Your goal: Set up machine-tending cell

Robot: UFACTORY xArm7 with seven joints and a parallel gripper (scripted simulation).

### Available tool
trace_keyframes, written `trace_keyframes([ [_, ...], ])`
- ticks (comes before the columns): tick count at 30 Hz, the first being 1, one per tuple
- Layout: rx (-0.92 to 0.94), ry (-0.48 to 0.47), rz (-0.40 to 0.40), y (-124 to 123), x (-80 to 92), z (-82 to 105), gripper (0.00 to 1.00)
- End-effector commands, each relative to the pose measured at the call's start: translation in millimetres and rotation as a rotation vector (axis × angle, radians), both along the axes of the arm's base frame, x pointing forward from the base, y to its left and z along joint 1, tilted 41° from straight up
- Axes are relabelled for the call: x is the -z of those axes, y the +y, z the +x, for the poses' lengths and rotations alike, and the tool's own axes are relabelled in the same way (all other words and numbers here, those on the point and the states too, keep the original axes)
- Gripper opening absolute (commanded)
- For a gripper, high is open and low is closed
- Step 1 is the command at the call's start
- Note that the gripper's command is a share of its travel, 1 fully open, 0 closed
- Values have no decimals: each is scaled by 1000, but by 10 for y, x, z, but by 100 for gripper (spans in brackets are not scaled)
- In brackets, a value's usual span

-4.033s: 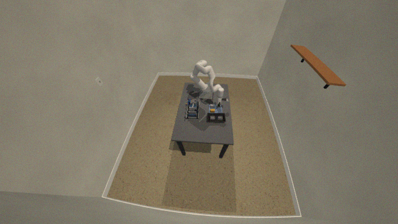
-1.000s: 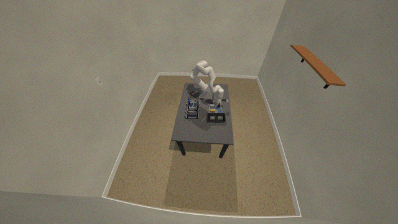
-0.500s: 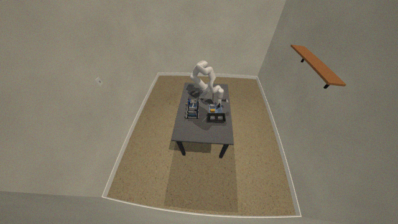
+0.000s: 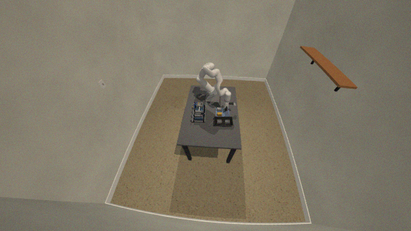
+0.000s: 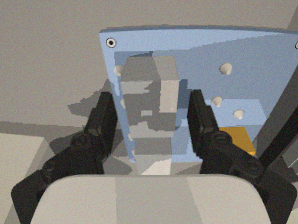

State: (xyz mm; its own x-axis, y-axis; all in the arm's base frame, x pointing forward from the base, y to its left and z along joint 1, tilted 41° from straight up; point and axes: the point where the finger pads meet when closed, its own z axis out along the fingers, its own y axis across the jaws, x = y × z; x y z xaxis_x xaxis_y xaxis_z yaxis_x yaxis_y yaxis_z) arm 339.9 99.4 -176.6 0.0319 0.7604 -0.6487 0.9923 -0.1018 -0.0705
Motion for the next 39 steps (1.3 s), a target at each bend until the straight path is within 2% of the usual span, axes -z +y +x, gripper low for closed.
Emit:
trace_keyframes([
  [1,-2,-3,3,20,-5,13,69],
  [2,-2,-3,3,20,-5,13,69],
  [3,-2,-3,3,20,-5,13,0],
  [39,-2,-3,3,20,-5,13,0],
])
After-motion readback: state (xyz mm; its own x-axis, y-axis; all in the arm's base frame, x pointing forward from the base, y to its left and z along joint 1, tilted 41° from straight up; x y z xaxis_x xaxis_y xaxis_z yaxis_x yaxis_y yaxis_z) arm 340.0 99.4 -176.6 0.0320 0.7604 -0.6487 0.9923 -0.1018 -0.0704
